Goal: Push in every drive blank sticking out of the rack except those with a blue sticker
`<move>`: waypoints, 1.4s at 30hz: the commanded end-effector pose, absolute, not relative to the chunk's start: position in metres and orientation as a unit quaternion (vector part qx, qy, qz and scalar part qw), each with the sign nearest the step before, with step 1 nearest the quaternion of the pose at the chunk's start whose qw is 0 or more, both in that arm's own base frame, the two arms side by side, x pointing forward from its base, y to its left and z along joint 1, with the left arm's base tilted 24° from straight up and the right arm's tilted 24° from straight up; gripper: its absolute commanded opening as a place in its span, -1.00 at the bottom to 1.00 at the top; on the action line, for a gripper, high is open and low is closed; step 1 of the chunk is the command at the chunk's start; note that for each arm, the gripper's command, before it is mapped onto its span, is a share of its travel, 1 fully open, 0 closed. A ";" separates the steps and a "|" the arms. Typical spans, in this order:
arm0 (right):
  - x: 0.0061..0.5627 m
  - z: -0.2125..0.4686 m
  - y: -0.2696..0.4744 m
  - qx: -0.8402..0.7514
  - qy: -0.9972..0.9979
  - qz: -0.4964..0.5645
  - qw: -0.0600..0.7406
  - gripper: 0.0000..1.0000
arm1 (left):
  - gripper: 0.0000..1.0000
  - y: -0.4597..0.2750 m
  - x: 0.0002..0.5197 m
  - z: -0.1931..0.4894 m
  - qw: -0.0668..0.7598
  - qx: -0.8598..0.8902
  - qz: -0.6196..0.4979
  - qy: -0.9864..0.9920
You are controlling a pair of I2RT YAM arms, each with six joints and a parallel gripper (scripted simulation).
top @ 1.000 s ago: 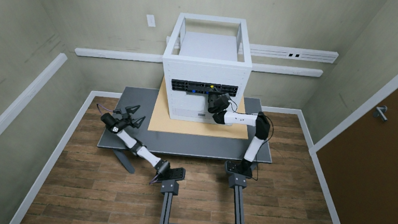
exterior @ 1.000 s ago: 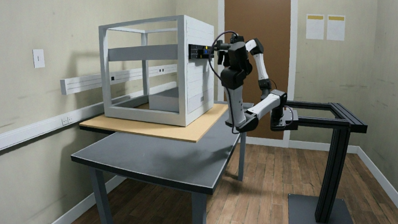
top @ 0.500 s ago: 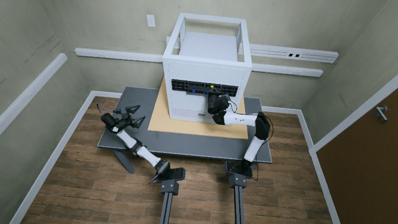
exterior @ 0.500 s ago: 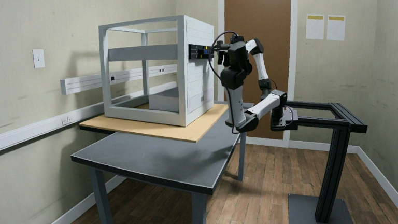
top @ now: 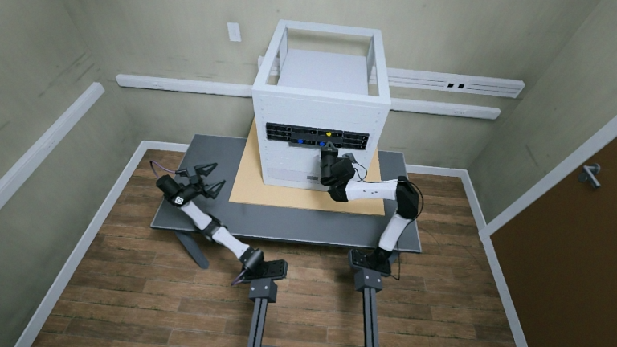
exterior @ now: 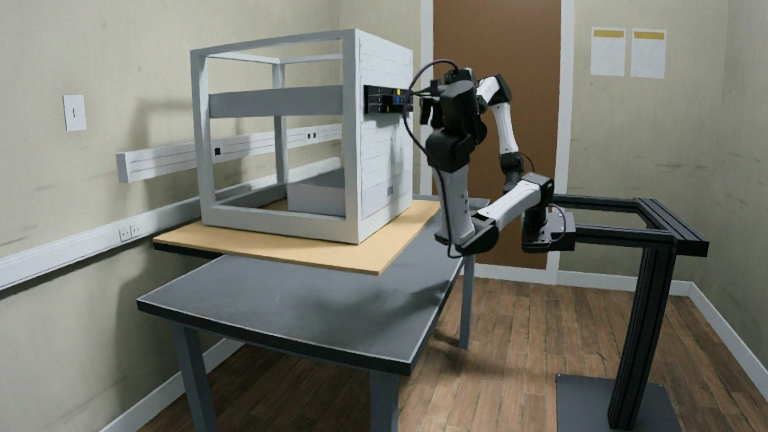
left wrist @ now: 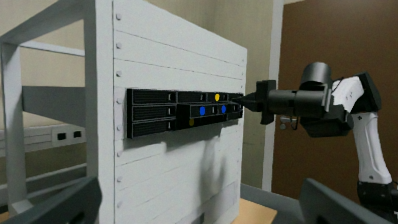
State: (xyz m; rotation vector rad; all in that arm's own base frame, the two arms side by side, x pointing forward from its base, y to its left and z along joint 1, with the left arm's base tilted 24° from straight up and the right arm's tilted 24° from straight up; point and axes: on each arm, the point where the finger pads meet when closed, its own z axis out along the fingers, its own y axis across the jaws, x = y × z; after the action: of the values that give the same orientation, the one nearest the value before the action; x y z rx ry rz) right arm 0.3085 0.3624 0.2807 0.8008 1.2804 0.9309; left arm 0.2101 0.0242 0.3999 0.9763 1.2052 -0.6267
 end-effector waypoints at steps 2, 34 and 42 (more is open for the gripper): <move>0.306 0.304 0.353 0.367 0.536 0.424 0.631 -1.00 | 1.00 0.006 0.199 0.412 0.665 0.458 -0.268 0.526; 0.246 0.284 0.351 0.217 0.608 0.333 0.687 -1.00 | 1.00 0.006 0.199 0.412 0.665 0.458 -0.268 0.526; 0.216 0.290 0.318 0.008 0.665 0.193 0.722 -1.00 | 1.00 0.006 0.199 0.412 0.665 0.458 -0.268 0.526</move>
State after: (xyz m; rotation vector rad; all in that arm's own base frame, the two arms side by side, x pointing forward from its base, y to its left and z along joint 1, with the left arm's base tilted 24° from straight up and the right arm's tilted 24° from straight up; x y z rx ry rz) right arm 0.2278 0.3217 0.2807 0.2656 1.4417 0.5728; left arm 0.2100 0.0242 0.4000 0.9765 1.2052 -0.6266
